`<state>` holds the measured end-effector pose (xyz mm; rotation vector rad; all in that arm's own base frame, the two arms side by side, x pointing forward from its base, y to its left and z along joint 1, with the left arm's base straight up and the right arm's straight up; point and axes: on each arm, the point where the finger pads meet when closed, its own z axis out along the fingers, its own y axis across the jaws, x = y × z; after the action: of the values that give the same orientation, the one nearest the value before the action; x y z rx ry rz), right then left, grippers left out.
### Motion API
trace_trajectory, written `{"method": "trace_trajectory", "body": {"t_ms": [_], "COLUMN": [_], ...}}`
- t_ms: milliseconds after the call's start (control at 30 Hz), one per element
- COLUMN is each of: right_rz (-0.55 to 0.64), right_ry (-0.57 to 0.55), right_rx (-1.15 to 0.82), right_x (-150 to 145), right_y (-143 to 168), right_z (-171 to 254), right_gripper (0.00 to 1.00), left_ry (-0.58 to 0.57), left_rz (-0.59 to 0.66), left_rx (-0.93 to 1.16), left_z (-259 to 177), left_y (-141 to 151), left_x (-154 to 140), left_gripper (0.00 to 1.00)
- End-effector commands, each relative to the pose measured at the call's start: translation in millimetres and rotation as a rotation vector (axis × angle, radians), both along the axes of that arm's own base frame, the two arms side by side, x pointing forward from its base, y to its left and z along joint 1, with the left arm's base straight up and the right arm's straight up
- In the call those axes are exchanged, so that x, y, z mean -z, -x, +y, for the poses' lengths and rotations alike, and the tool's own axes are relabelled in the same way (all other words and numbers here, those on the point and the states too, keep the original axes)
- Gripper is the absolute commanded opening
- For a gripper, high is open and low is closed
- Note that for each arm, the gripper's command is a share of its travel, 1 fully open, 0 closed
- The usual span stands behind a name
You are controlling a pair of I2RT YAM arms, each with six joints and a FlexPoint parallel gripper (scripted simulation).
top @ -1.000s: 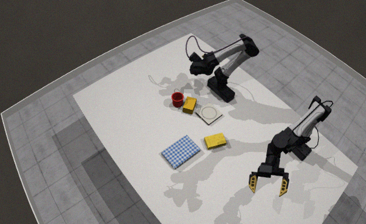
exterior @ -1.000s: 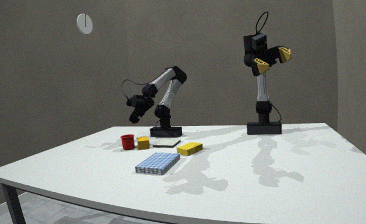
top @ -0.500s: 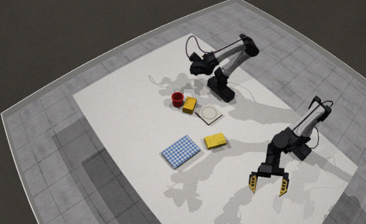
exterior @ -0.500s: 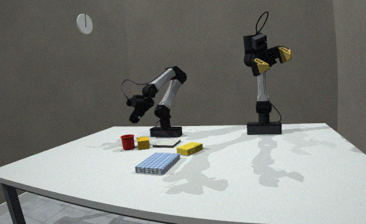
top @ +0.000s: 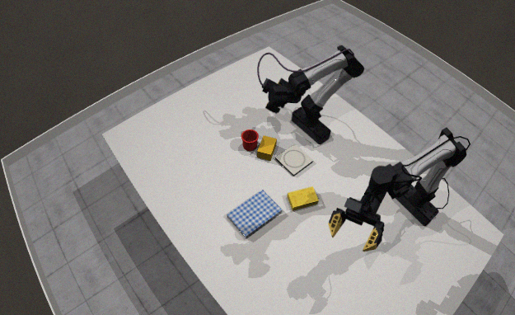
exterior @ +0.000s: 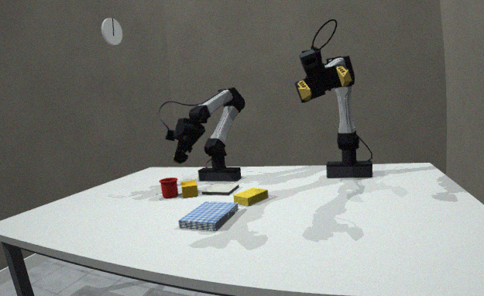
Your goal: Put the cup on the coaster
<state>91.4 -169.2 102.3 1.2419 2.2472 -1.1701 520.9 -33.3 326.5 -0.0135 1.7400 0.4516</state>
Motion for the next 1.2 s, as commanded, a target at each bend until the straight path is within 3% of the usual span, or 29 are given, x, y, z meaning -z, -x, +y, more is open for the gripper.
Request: {"method": "trace_trajectory", "body": {"t_ms": [0, 133, 300, 600, 667, 900, 1167], "right_rz": [-0.035, -0.065, -0.117, -0.163, -0.163, -0.159, -0.138], "right_ry": [-0.167, -0.227, -0.377, -0.563, -0.563, -0.603, -0.621], "right_rx": [-0.186, -0.285, -0.514, -0.779, -0.779, -0.813, -0.787], "right_x": [1, 0, -7, -14, -14, -13, -7], "right_y": [-38, -59, -103, -154, -154, -167, -161], "right_z": [24, 34, 57, 84, 84, 84, 84], "right_gripper": [1.00, 1.00, 1.00, 1.00, 1.00, 1.00, 1.00], "left_ry": [0.055, 0.073, 0.136, 0.203, 0.203, 0.212, 0.197], "left_rz": [0.028, 0.064, 0.117, 0.267, 0.267, 0.336, 0.335], "left_rx": [0.208, 0.313, 0.645, 1.135, 1.135, 1.327, 1.337], "left_z": [-71, -110, -221, -346, -346, -377, -382], "left_y": [16, 26, 92, 239, 239, 313, 318], "left_x": [7, 20, 25, 47, 47, 55, 60], "left_gripper": [1.00, 1.00, 1.00, 1.00, 1.00, 1.00, 1.00]}}
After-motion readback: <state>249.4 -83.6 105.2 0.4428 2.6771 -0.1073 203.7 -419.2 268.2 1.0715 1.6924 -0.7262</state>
